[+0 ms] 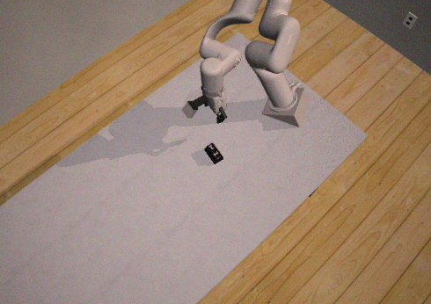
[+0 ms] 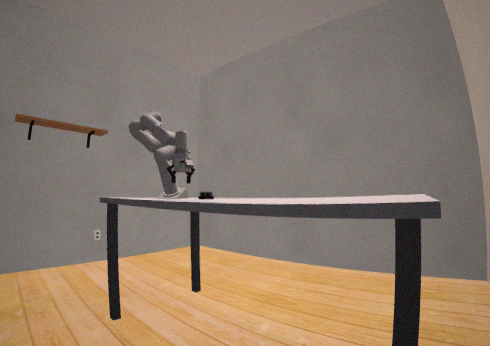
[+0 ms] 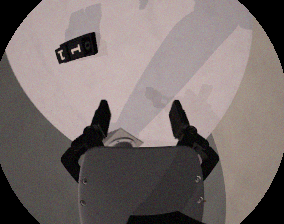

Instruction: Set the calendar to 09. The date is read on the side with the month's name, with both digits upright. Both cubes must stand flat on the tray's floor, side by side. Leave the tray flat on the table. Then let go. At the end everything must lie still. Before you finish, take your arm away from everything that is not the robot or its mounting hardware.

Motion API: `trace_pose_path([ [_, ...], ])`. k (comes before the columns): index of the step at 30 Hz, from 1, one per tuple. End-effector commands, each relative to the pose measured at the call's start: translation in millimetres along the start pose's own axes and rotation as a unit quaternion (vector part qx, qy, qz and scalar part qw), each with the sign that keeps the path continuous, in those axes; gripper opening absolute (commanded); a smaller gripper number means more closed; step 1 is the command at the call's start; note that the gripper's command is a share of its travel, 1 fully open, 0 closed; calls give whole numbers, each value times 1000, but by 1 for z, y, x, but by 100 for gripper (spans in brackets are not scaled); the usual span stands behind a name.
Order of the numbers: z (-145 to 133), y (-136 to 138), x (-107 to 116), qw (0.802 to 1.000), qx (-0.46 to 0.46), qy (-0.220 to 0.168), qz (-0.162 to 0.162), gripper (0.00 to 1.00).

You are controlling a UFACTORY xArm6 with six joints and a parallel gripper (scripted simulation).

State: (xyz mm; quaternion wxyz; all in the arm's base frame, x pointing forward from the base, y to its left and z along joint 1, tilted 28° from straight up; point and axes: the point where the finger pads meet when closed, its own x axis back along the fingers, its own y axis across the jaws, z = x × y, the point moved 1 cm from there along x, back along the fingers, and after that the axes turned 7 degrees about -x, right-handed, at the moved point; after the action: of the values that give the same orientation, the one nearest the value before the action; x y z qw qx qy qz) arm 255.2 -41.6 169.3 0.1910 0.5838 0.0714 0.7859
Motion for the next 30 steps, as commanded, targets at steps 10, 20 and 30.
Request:
trace_pose_path([
  [10, 21, -22, 10, 978, -210, 0, -6, 100],
  [20, 33, -39, 14, 941, -338, 1, -6, 100],
  [30, 45, -61, 17, 880, -475, 2, -6, 100],
])
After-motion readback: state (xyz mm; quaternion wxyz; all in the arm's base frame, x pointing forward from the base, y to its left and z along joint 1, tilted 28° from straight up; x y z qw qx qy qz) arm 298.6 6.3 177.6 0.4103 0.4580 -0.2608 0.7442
